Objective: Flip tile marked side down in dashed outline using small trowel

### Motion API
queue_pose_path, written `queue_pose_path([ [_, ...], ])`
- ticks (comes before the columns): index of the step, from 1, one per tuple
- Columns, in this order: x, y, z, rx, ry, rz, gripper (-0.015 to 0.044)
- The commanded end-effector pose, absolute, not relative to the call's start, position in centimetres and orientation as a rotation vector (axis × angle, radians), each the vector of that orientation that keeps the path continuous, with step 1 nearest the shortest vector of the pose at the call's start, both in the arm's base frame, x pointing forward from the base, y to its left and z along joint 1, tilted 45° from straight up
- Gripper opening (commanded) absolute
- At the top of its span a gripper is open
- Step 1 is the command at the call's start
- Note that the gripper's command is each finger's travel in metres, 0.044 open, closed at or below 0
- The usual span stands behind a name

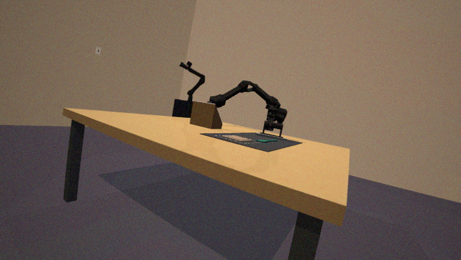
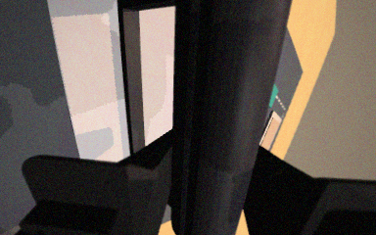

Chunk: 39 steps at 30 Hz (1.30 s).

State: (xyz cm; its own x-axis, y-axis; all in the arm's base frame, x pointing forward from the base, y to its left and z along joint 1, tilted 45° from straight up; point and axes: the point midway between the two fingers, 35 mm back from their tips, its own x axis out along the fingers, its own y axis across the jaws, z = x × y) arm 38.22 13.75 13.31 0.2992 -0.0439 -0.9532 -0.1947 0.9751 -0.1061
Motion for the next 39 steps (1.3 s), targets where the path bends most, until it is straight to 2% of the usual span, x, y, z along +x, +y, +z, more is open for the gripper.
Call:
queue_pose_path([
  [1, 38.4, 14.1, 12.9, -0.216, 1.262, 0.088, 0.0],
  [5, 38.4, 14.4, 12.6, -0.214, 1.263, 0.089, 0.0],
  [16, 38.4, 14.4, 12.6, -0.214, 1.263, 0.089, 0.0289],
  [17, 38.4, 14.4, 12.6, -0.214, 1.263, 0.089, 0.03],
  [27, 38.4, 14.4, 12.9, -0.214, 1.263, 0.089, 0.03],
  [39, 36.7, 14.7, 18.1, -0.215, 1.264, 0.094, 0.03],
])
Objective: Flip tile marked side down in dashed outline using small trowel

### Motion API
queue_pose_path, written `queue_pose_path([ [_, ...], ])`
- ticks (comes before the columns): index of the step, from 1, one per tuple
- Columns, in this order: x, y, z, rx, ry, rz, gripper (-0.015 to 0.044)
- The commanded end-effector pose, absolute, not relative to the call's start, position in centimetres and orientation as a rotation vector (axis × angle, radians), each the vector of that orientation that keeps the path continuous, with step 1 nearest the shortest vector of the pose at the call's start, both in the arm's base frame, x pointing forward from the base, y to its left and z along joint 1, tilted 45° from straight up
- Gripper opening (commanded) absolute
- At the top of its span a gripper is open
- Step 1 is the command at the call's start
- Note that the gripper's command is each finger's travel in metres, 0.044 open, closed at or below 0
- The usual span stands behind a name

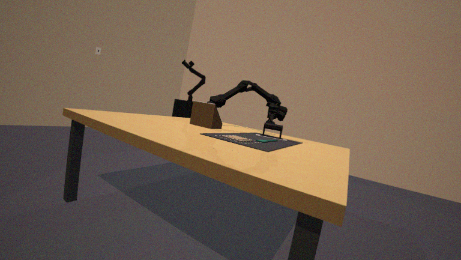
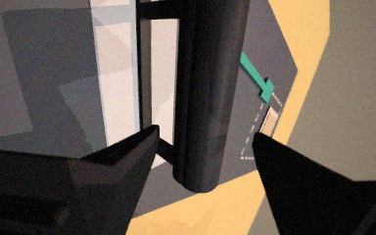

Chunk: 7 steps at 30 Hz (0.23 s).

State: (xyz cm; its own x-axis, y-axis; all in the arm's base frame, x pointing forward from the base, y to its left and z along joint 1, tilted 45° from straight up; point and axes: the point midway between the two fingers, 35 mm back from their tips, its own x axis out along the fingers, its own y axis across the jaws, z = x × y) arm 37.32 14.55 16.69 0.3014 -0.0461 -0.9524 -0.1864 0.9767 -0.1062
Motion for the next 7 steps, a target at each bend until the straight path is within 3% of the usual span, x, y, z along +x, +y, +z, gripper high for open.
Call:
queue_pose_path([
  [1, 36.6, 14.7, 18.3, -0.215, 1.265, 0.094, 0.03],
  [7, 34.9, 11.4, 20.0, -0.215, 1.265, 0.094, 0.03],
])
